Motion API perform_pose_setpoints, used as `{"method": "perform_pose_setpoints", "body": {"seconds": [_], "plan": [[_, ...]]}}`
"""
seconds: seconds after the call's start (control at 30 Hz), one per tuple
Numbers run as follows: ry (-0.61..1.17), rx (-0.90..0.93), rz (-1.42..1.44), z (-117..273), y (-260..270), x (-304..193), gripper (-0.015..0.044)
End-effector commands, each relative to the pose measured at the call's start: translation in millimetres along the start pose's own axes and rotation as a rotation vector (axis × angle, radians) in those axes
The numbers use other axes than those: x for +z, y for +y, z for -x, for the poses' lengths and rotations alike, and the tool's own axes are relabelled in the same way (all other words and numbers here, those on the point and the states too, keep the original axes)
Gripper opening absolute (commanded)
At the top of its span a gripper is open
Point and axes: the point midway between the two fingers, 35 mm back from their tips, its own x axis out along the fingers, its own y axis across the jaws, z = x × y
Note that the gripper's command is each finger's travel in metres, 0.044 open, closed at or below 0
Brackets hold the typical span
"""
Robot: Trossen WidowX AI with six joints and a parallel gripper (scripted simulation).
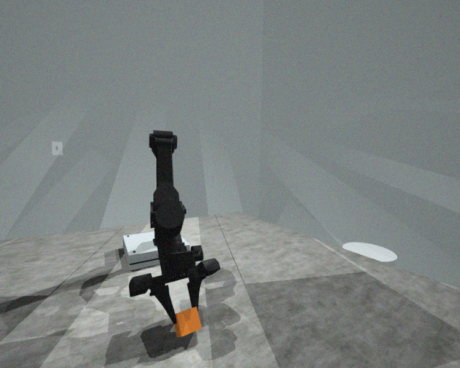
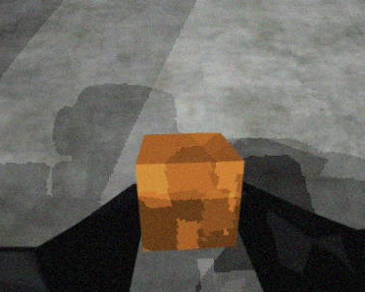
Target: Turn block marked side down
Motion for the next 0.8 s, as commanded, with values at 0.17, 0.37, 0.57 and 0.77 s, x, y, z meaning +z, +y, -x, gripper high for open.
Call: {"method": "perform_pose_setpoints", "body": {"seconds": [0.17, 0.37, 0.57, 0.77], "plan": [[-0.132, 0.004, -0.006, -7.5, 0.3, -6.1, 0.0], [-0.221, 0.005, -0.004, -6.5, 1.0, -10.3, 0.0], [-0.309, 0.006, -0.001, -0.9, 2.5, -14.4, 0.0], [-0.345, 0.006, 0.002, 2.7, 3.3, -16.0, 0.0]]}}
